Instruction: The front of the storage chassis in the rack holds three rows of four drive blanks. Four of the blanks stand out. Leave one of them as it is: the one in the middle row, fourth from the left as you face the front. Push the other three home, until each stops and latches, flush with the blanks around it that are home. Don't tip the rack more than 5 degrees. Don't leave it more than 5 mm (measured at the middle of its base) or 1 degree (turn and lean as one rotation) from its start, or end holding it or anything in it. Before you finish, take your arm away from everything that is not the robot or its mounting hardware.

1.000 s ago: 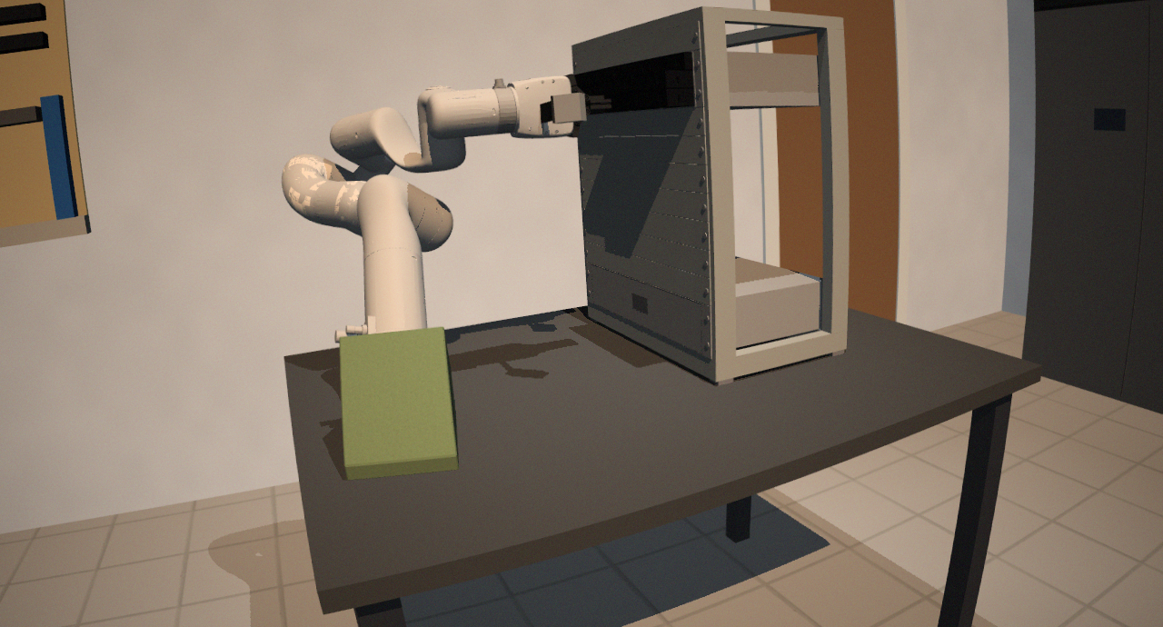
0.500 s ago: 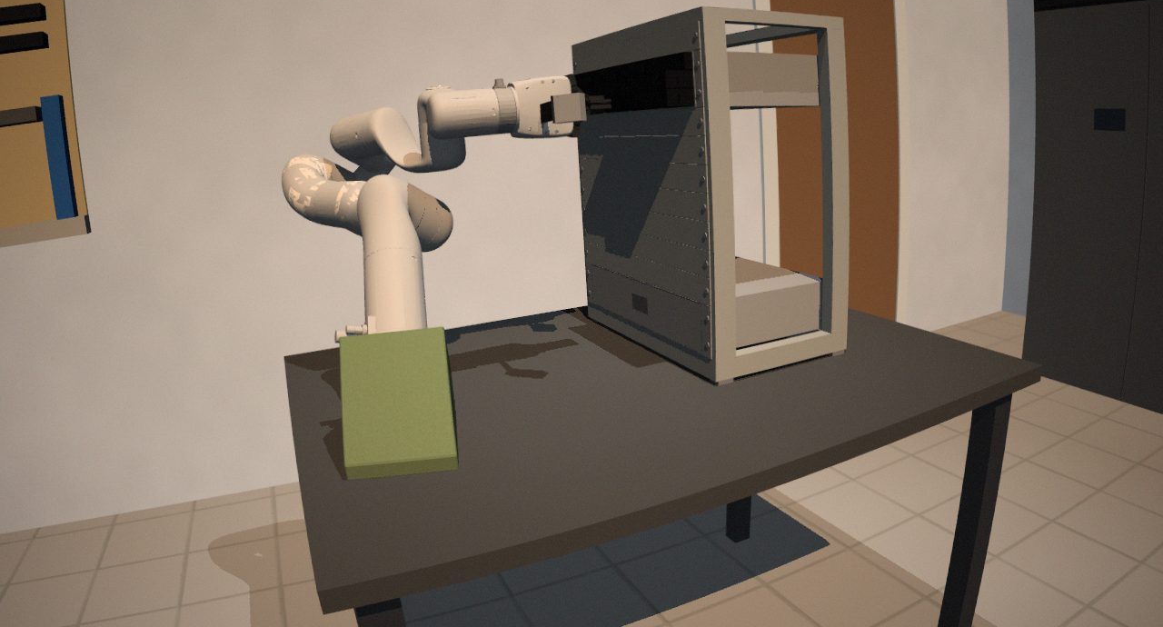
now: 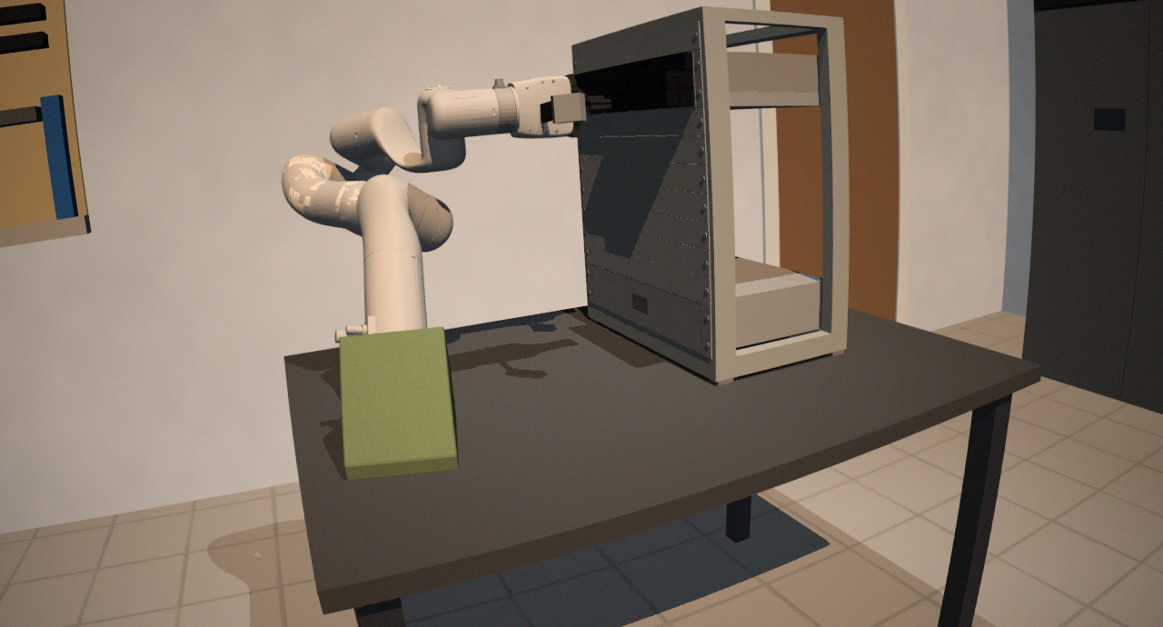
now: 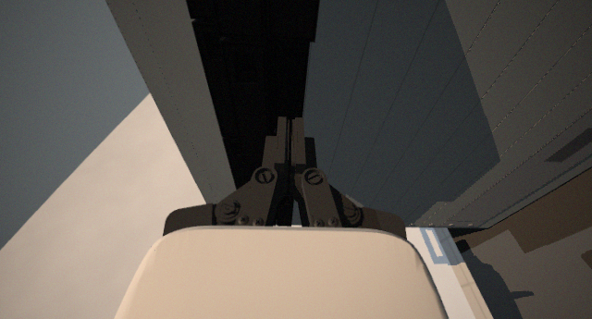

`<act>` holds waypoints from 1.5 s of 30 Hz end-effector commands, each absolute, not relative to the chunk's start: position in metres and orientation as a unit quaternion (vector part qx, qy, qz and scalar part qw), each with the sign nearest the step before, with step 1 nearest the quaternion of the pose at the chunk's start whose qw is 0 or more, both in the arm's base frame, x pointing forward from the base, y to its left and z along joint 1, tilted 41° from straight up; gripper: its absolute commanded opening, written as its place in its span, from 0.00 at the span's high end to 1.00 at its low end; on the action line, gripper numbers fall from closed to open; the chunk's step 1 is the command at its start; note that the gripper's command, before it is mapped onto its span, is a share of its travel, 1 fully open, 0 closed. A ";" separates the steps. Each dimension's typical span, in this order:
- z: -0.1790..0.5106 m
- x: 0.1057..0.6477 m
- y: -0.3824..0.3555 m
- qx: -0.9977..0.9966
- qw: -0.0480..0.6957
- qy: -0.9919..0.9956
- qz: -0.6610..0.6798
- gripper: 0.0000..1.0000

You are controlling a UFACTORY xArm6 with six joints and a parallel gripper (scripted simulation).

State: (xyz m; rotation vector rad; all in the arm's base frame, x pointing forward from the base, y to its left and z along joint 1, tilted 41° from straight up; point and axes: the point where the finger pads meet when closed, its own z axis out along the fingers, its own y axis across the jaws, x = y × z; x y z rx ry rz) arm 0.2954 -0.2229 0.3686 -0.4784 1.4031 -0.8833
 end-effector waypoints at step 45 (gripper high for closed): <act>0.395 0.262 -0.231 -0.216 0.654 0.615 -0.385 1.00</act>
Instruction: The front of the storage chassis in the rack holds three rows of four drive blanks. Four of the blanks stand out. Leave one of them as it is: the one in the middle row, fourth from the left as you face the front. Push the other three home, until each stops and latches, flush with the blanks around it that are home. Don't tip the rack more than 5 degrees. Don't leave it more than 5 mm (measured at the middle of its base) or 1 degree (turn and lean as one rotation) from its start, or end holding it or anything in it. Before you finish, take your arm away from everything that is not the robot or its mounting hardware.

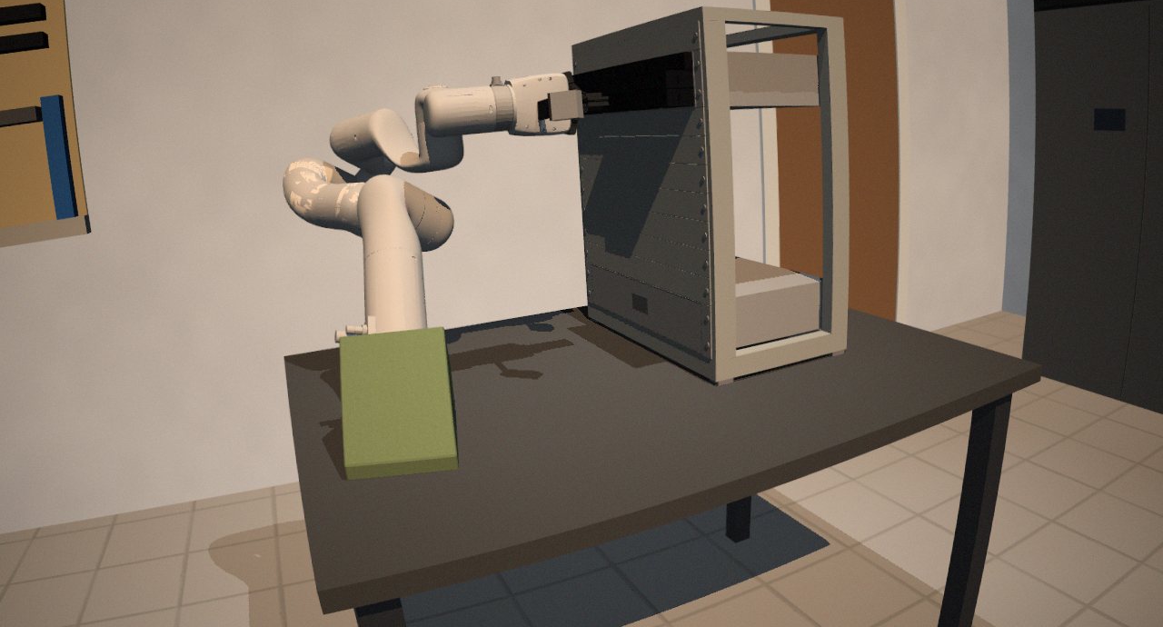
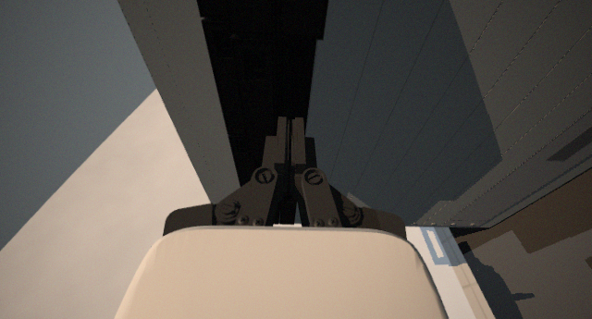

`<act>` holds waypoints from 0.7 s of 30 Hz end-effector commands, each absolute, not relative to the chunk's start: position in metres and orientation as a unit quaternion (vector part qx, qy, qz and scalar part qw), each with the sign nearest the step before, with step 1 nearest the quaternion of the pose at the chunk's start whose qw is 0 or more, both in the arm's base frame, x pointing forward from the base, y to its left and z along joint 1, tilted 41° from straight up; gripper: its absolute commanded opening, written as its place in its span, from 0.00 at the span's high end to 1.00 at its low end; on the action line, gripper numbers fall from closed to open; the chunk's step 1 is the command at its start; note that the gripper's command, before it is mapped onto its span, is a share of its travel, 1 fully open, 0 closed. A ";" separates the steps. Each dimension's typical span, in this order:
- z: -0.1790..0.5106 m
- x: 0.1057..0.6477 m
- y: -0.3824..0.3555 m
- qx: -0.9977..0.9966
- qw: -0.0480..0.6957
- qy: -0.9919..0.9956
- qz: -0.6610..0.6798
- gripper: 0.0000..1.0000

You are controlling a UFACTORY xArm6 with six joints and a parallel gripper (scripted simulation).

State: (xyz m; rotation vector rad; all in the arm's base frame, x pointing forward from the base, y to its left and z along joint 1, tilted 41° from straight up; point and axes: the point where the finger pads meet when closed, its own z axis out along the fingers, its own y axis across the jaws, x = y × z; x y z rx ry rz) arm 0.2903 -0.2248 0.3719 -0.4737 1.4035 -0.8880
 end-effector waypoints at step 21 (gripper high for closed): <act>0.396 0.267 -0.232 -0.216 0.654 0.615 -0.385 1.00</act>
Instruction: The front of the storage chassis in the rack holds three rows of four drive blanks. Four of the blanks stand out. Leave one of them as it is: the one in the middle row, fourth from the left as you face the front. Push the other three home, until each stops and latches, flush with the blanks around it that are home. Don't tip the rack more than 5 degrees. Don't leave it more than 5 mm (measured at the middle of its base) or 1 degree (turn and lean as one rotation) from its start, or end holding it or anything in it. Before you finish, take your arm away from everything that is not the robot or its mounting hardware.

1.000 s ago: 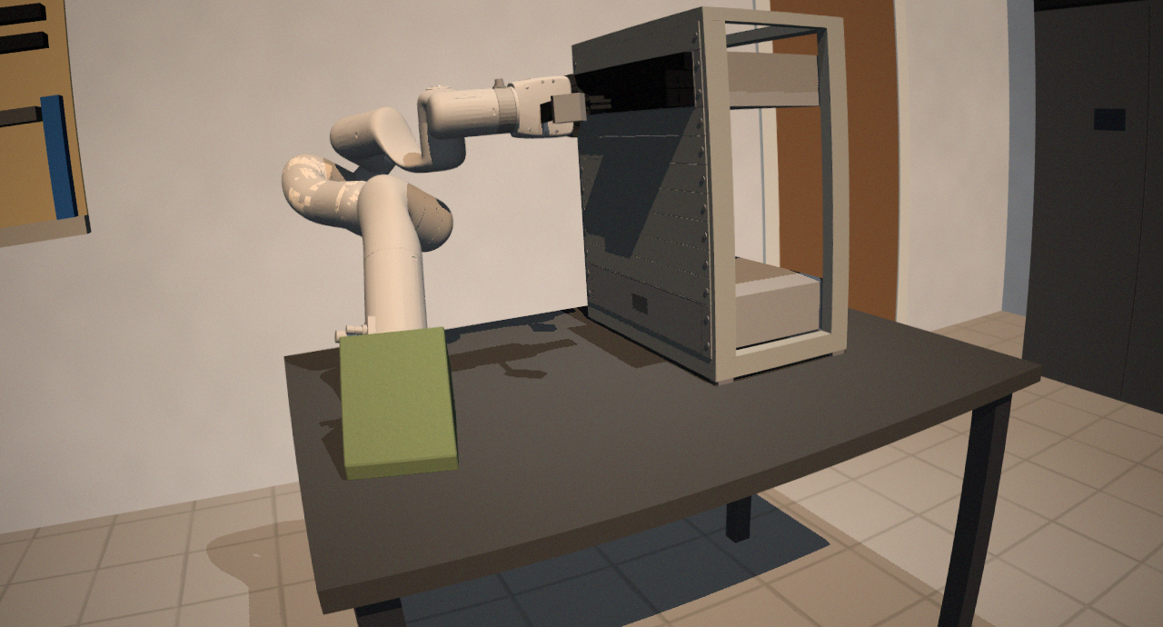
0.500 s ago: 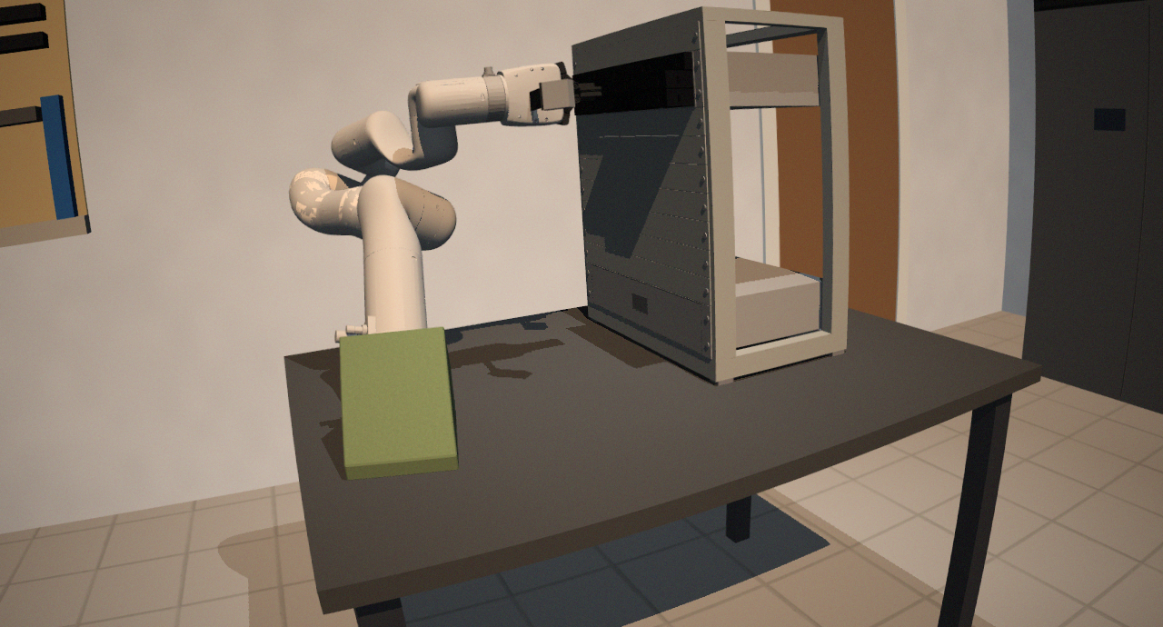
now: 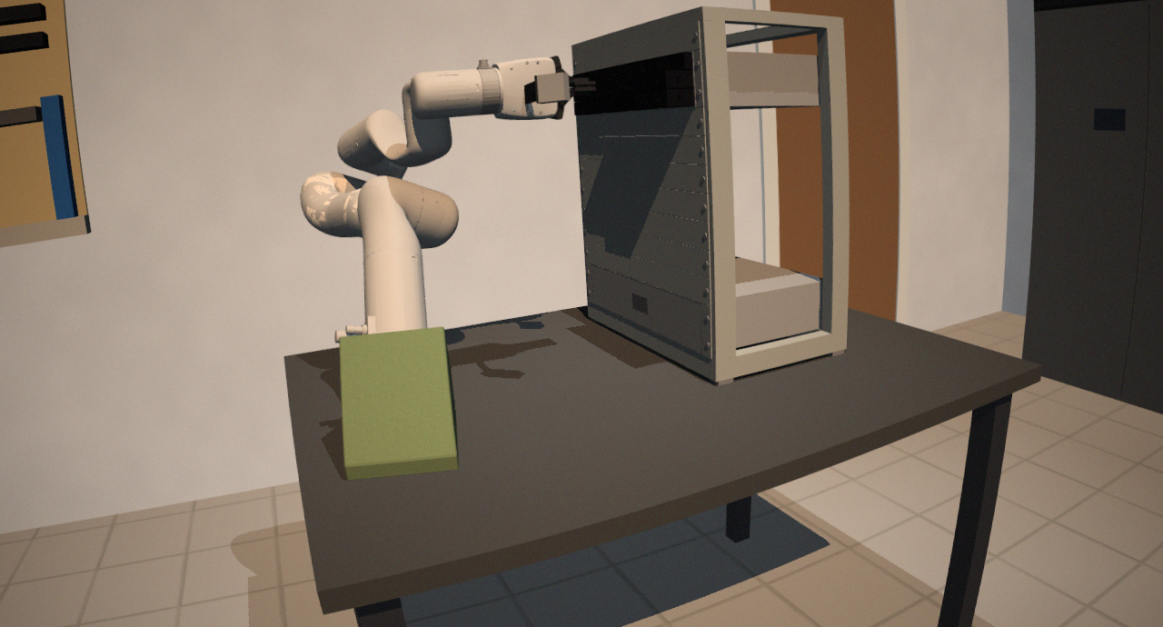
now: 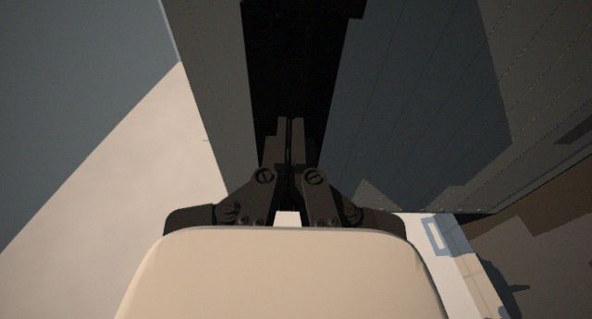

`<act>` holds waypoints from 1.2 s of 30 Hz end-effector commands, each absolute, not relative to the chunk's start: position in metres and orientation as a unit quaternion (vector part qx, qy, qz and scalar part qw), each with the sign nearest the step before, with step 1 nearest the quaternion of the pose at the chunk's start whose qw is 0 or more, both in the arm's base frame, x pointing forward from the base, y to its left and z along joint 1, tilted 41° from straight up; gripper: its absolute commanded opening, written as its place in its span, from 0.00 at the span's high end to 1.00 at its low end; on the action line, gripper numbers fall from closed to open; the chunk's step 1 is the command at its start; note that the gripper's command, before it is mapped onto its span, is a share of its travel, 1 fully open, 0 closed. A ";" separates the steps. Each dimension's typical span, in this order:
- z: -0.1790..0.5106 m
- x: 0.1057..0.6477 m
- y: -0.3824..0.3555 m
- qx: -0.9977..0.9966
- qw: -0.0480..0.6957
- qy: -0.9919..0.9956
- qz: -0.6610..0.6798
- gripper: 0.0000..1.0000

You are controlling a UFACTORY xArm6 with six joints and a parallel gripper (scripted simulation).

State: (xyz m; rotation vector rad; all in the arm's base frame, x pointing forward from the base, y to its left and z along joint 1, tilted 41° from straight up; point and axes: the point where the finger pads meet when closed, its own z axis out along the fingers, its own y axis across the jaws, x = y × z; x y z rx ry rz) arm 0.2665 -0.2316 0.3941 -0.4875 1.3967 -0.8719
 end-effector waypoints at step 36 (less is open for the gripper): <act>0.398 0.301 -0.242 -0.216 0.654 0.615 -0.385 1.00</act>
